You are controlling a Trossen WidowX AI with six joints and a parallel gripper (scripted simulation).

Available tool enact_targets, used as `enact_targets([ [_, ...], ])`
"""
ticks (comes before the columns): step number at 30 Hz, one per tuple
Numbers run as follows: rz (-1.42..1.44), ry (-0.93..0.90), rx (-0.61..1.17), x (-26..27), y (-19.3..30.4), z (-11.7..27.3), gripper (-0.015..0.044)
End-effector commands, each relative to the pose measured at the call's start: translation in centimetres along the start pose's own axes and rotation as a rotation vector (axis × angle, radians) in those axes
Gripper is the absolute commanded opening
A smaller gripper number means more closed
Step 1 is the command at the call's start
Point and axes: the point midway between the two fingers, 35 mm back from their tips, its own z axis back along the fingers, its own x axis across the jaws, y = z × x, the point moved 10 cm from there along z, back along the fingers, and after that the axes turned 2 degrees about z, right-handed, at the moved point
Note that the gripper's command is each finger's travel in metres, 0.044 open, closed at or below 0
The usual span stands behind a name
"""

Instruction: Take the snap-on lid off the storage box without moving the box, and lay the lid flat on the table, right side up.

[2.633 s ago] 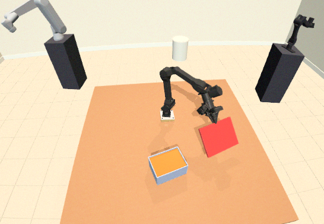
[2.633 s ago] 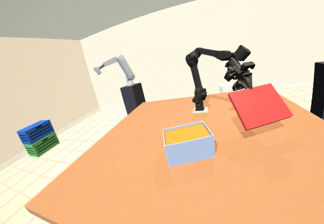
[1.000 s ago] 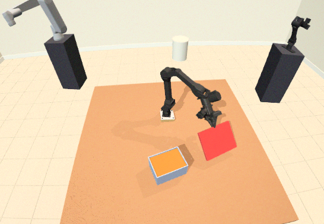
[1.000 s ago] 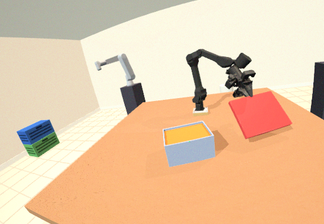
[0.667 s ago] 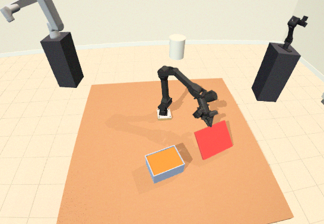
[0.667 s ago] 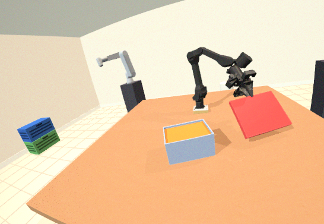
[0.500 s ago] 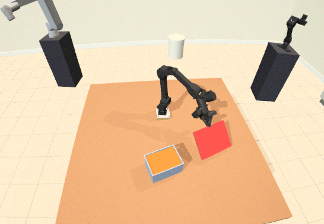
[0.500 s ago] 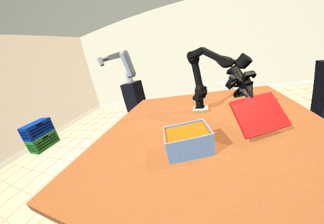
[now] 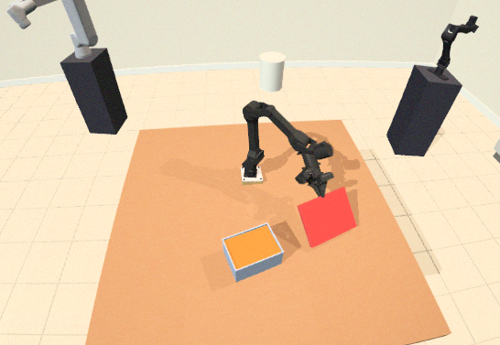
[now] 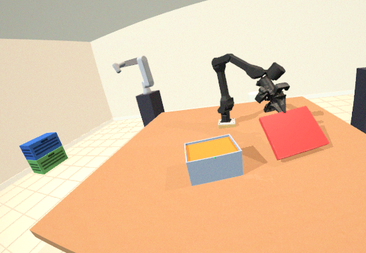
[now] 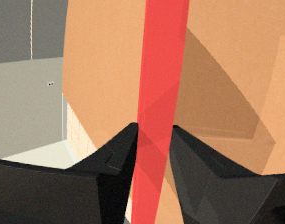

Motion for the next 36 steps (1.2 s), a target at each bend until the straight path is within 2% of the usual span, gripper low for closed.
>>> enact_targets([
  [1, -0.005, -0.006, -0.005, -0.3, 0.0, -0.3, 0.0],
  [36, -0.005, -0.005, -0.005, -2.4, 0.1, -2.1, 0.0],
])
